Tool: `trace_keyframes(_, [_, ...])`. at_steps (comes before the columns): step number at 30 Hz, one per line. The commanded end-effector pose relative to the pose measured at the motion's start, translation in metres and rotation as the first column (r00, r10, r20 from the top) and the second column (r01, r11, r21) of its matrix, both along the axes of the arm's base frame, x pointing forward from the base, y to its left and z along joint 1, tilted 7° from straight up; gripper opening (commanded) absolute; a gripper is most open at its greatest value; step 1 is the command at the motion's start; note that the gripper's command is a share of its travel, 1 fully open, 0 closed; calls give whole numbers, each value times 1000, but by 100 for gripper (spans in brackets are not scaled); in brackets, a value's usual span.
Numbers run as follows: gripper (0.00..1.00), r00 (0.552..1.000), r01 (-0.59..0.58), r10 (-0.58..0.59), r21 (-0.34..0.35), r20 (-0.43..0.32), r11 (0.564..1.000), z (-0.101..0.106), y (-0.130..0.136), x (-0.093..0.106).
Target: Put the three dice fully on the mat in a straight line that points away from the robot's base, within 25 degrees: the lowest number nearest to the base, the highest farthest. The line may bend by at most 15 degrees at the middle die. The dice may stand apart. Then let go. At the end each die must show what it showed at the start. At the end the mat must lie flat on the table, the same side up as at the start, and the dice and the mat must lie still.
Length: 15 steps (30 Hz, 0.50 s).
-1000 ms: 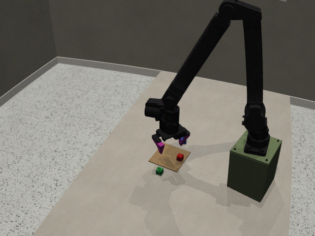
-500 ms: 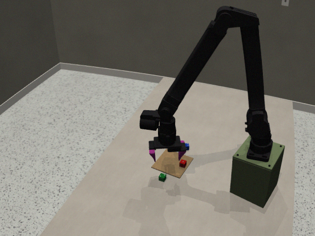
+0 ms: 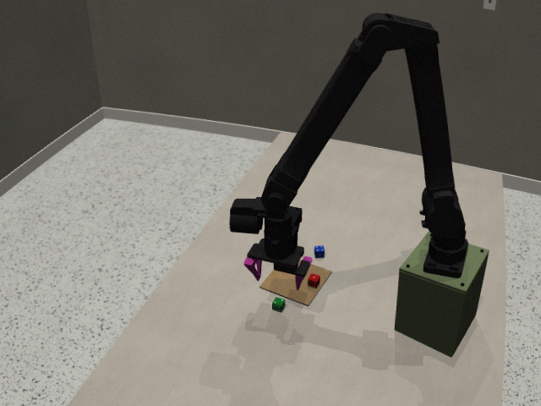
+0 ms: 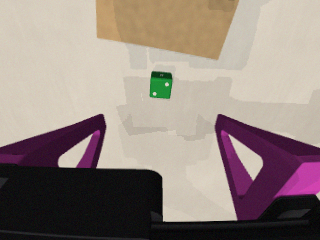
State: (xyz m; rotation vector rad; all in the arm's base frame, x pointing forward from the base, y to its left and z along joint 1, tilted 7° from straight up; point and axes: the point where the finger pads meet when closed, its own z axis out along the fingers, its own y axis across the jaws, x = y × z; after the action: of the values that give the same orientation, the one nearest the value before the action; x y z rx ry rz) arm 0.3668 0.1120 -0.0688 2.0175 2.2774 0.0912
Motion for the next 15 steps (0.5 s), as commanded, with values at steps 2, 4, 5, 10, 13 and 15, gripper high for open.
trace_keyframes(2, [100, 994, 107, -107, 10, 18, 994, 4, -1, 12])
trace_keyframes(4, [39, 994, 105, -106, 11, 18, 994, 4, -1, 12])
trace_keyframes(5, [39, 994, 105, -106, 11, 18, 994, 4, -1, 12])
trace_keyframes(10, [39, 994, 105, -105, 11, 18, 994, 4, 0, 12])
trace_keyframes(13, [39, 994, 105, -105, 11, 18, 994, 4, 0, 12])
trace_keyframes(15, [39, 995, 100, -100, 11, 18, 995, 4, 0, 12])
